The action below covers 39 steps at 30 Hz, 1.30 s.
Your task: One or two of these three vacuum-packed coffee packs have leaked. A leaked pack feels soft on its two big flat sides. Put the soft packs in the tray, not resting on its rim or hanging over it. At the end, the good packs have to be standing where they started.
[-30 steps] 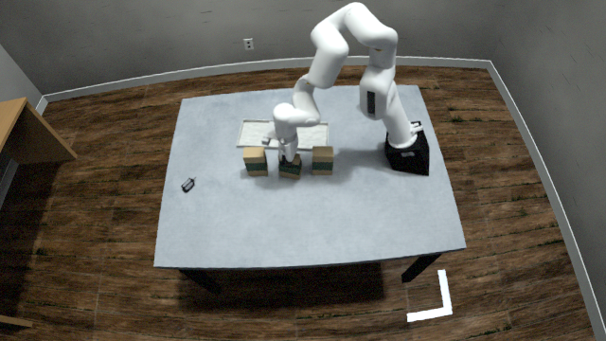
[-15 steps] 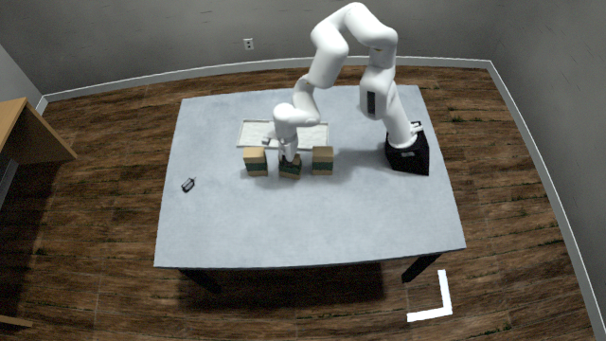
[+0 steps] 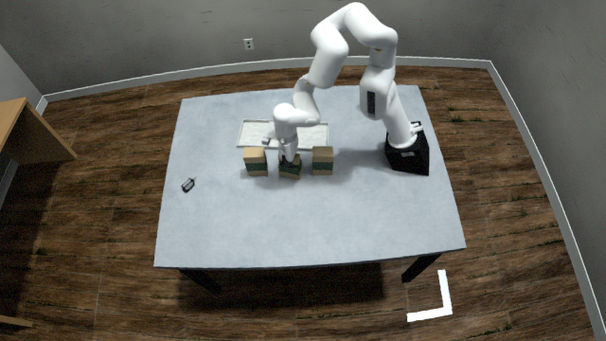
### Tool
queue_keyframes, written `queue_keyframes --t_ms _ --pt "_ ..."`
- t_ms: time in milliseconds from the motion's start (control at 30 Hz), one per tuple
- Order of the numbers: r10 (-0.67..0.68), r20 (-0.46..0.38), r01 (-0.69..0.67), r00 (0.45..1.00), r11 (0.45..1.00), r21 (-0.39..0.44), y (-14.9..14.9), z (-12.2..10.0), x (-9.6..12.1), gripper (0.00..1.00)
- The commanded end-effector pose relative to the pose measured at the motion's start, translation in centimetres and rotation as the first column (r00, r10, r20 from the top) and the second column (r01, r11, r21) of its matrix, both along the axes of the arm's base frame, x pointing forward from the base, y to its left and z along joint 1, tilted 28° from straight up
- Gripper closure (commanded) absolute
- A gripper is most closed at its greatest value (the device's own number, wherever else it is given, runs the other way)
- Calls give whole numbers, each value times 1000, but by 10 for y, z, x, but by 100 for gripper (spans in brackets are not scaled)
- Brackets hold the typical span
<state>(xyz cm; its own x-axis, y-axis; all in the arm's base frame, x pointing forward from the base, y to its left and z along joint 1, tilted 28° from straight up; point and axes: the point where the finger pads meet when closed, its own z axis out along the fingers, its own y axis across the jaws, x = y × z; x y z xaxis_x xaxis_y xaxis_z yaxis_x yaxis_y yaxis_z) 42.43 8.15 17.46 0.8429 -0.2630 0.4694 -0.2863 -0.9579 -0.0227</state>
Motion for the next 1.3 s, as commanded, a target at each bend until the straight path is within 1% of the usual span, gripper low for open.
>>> queue_keyframes --t_ms 0,433,567,900,1267 --pt "1 2 -1 1000 1000 0 0 1 0 77" --pt "1 2 -1 1000 1000 0 1 4 -1 77" --pt "1 2 -1 1000 1000 0 2 13 -6 77" --pt "1 2 -1 1000 1000 0 6 42 -21 77" --pt "1 2 -1 1000 1000 0 7 49 -25 77"
